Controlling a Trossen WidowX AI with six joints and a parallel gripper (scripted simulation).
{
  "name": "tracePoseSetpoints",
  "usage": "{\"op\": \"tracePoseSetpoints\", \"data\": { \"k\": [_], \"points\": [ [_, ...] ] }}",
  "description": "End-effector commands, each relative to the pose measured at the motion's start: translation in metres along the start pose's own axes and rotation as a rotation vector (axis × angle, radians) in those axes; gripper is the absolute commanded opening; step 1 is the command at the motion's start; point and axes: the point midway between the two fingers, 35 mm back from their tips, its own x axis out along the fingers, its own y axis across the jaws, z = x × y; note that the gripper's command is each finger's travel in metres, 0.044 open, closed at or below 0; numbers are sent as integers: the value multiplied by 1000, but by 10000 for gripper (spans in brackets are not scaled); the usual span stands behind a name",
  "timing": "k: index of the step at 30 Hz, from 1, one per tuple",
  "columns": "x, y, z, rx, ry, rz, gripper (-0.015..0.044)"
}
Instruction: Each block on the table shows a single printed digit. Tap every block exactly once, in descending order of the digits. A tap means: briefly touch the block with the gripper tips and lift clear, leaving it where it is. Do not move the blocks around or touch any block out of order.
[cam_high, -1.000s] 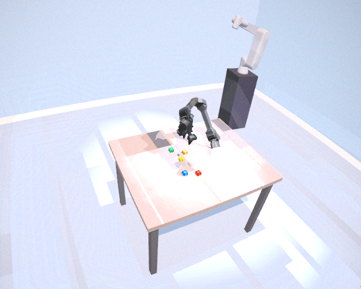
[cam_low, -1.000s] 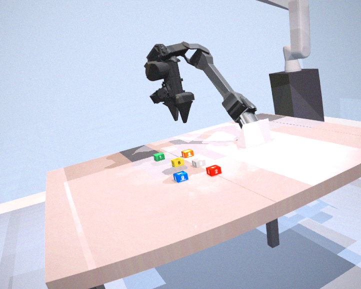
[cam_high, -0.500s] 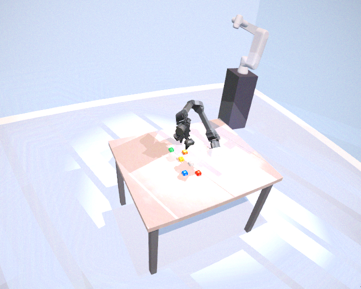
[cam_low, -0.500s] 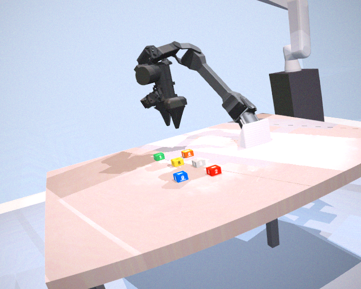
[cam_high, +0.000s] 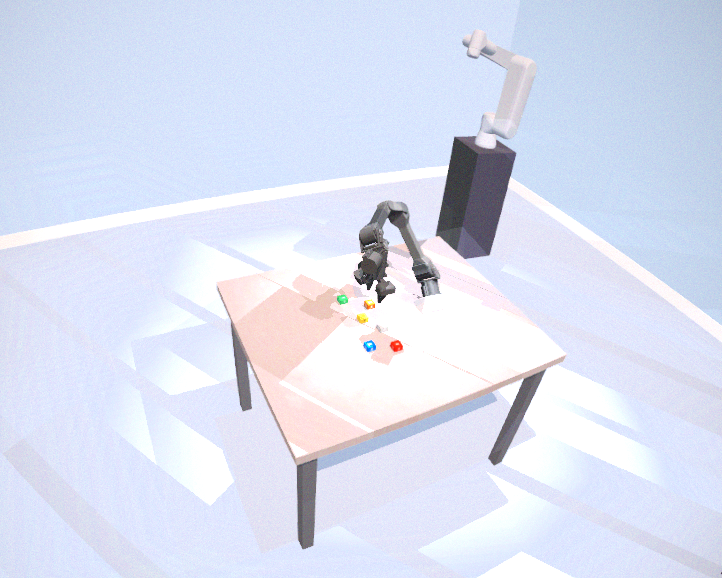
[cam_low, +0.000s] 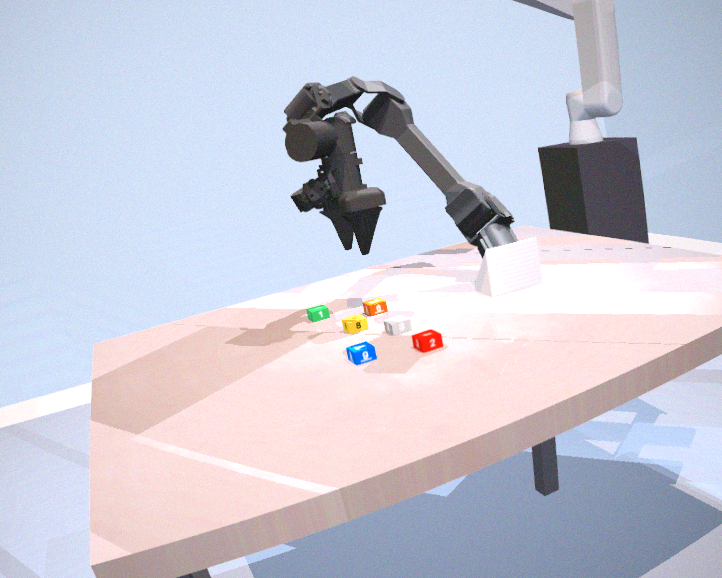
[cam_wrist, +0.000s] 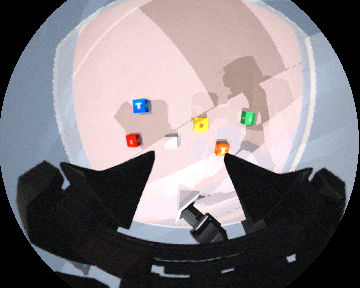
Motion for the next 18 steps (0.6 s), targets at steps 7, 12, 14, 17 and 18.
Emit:
{"op": "tracePoseSetpoints", "data": {
  "k": [7, 12, 14, 17, 18],
  "points": [
    [6, 47, -29, -32, 17, -18, 400],
    [6, 47, -29, -32, 17, -18, 400],
    [6, 47, -29, -32, 17, -18, 400],
    [6, 47, -29, -32, 17, -18, 400],
    [6, 47, -29, -32, 17, -18, 400]
  ]
}}
